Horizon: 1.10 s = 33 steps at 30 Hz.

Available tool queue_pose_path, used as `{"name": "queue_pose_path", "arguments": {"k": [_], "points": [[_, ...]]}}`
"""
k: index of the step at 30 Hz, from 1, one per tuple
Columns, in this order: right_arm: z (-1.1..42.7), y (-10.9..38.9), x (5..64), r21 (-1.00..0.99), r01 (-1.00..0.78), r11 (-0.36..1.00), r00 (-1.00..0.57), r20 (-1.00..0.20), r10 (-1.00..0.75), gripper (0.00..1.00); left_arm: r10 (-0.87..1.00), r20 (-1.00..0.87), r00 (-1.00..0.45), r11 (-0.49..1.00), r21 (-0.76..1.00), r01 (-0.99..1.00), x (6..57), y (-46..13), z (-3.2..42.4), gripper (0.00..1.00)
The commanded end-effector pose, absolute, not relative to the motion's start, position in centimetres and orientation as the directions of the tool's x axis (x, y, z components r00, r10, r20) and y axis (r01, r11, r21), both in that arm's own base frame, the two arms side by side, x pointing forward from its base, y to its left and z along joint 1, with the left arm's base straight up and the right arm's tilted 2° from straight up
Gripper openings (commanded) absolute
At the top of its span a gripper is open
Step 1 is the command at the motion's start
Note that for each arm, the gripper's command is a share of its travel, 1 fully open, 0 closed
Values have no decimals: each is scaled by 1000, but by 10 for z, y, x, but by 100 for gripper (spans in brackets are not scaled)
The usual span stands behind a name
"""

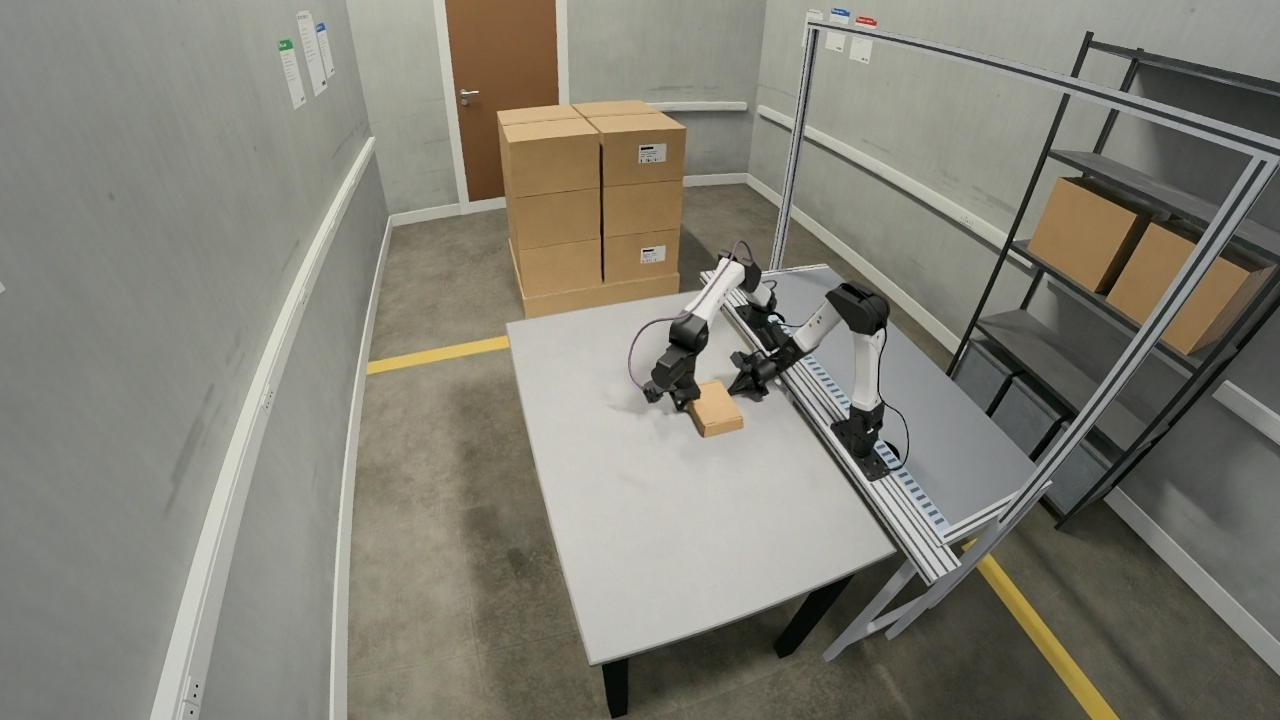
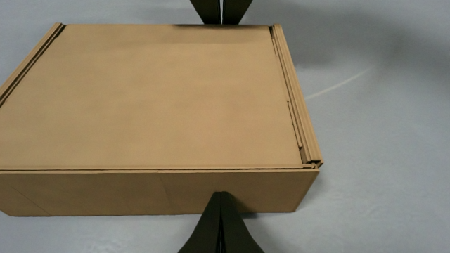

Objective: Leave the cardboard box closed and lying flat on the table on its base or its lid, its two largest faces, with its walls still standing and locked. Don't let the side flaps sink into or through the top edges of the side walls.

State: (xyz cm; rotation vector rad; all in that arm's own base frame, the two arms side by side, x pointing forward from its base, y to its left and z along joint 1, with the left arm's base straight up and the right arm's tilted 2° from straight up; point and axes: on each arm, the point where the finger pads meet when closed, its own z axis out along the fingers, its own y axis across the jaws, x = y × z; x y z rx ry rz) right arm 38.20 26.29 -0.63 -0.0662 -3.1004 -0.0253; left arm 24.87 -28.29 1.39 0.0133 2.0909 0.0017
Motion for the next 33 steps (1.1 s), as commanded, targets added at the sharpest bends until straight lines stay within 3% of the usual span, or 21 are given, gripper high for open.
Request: {"name": "queue_pose_path", "arguments": {"k": [1,33], "points": [[18,263,390,51,54,997,-999,-5,54,1,21,-862,-507,1000,21,6,253,-279,6,1],[18,263,389,50,54,997,-999,-4,54,1,-2,-870,-494,1000,-6,7,253,-285,16,1]]}}
